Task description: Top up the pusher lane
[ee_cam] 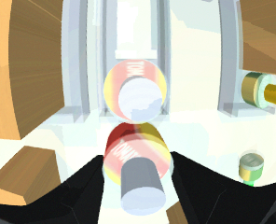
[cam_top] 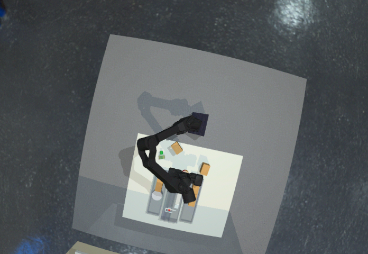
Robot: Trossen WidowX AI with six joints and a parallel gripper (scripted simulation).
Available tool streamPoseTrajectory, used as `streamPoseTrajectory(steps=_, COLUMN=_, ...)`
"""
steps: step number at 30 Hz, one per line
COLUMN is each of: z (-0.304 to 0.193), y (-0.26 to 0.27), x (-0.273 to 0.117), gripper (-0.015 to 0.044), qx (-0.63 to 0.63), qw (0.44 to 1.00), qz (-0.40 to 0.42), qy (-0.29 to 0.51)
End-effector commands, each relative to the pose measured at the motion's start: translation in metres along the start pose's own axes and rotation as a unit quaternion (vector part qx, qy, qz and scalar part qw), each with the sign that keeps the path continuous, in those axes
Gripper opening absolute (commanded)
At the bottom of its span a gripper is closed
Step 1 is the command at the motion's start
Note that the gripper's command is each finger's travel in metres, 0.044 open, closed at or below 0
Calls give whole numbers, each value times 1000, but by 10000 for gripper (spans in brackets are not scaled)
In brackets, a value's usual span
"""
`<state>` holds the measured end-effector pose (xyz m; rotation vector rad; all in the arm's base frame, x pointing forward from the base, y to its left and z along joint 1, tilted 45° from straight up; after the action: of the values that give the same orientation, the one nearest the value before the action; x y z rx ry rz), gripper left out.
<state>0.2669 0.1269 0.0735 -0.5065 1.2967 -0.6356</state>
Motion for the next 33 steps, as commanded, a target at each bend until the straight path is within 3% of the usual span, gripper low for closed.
streamPoseTrajectory(steps=1, z=3, y=1, x=0, gripper=0, qx=-2, qw=1000, qz=-1, qy=-2)
streamPoseTrajectory(steps=33, z=13, y=3, x=0, gripper=0, qx=-2, qw=1000, qz=0, qy=-2)
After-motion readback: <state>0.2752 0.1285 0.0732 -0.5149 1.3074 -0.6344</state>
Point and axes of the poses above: the point midway between the two fingers, 35 mm back from their tips, its own x axis out along the fingers, its own y axis across the jaws, z = x × y, the point moved 10 cm from there along -x, back along the fingers, and after that the axes turned 15 degrees about x, right-handed, at the moved point
